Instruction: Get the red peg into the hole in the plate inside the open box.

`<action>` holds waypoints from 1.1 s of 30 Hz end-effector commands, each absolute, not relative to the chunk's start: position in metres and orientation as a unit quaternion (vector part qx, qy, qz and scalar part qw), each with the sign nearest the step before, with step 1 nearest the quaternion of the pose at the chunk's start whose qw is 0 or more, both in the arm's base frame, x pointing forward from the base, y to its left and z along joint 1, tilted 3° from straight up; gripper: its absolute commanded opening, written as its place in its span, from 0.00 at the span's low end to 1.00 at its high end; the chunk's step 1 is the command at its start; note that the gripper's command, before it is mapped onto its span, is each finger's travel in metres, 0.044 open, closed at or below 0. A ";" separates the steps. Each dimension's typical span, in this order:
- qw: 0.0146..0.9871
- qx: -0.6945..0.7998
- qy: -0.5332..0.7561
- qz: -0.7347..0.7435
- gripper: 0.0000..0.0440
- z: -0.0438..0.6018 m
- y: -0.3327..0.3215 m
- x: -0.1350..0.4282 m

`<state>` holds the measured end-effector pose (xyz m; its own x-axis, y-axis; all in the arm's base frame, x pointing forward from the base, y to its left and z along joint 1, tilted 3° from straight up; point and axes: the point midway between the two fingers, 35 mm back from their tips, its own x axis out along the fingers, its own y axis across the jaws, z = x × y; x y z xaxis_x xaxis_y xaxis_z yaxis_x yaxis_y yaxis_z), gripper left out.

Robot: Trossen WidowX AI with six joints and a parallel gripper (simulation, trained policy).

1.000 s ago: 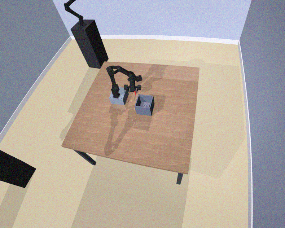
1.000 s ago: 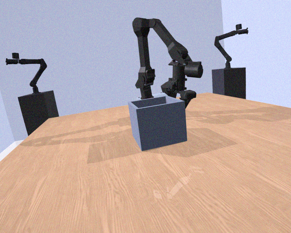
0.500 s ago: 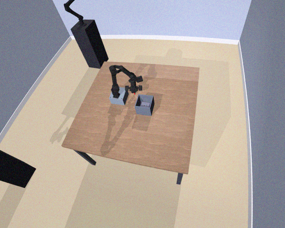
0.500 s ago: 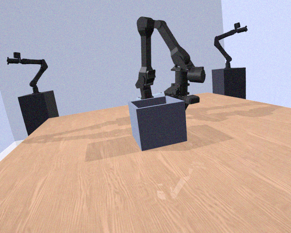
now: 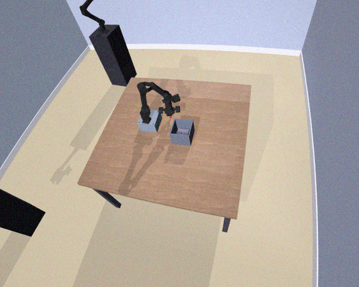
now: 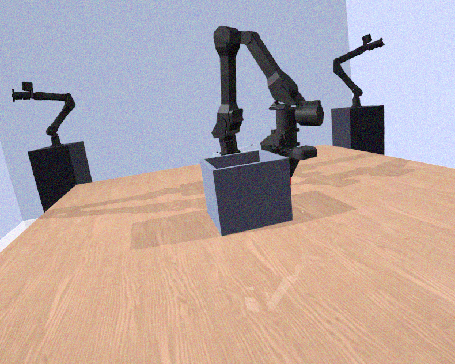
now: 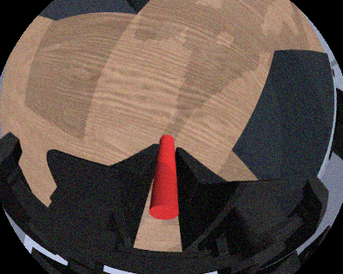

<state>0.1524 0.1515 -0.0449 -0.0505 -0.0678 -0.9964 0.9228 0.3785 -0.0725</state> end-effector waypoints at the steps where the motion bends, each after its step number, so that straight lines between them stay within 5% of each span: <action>1: 0.587 0.380 0.582 -0.417 0.00 -0.043 0.158 0.158; 33: 0.580 0.467 0.568 -0.351 0.00 0.027 0.190 0.195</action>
<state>0.1896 0.1872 0.0180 0.0921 0.1057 -0.9901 0.9412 0.3155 0.1212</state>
